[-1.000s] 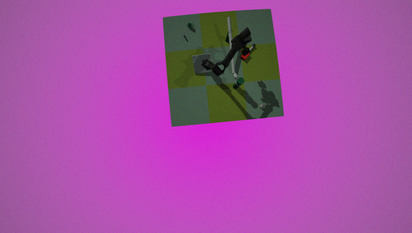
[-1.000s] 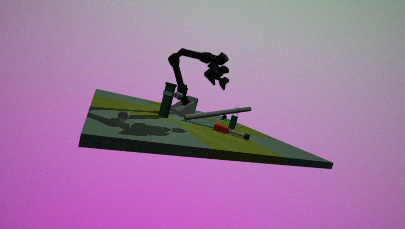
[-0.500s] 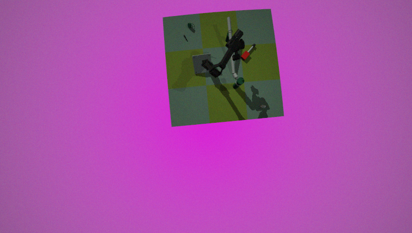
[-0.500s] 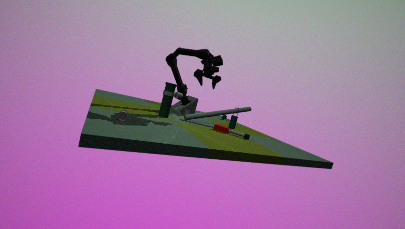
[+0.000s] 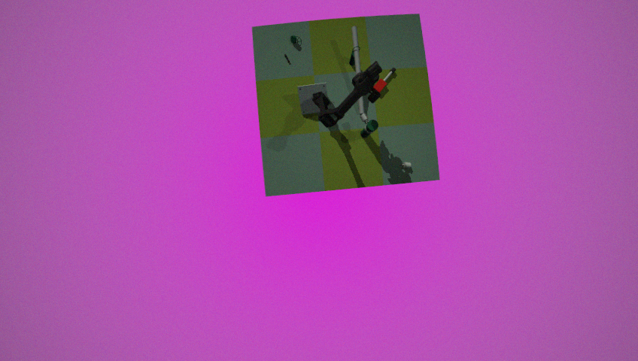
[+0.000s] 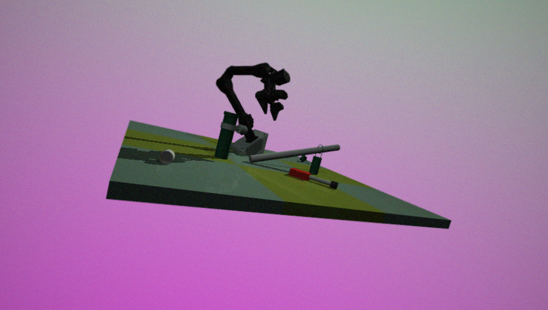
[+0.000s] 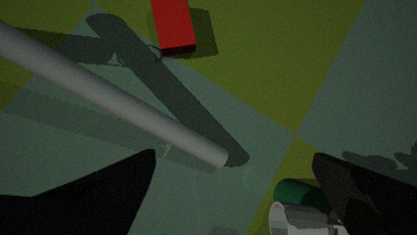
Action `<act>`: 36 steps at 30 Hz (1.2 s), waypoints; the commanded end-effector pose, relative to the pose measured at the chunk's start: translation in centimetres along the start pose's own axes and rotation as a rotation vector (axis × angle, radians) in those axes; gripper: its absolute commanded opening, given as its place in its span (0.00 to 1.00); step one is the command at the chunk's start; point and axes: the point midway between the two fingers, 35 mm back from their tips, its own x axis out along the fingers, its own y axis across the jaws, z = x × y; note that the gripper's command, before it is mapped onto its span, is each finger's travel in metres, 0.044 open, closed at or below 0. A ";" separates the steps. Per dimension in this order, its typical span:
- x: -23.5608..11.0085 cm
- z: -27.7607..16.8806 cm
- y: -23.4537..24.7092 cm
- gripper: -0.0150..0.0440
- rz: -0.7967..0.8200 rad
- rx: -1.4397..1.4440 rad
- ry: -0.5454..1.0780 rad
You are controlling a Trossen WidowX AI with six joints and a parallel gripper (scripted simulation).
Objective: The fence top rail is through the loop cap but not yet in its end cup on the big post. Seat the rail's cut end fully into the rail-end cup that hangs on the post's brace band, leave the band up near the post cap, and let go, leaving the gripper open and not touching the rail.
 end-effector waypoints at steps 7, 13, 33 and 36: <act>-0.2 -6.3 -5.7 1.00 0.071 -0.855 -0.081; -0.7 -8.8 -7.3 1.00 0.050 -1.096 -0.120; -0.9 -9.9 -8.0 1.00 0.022 -1.366 -0.138; -0.5 -10.1 -7.9 1.00 0.023 -1.366 -0.139</act>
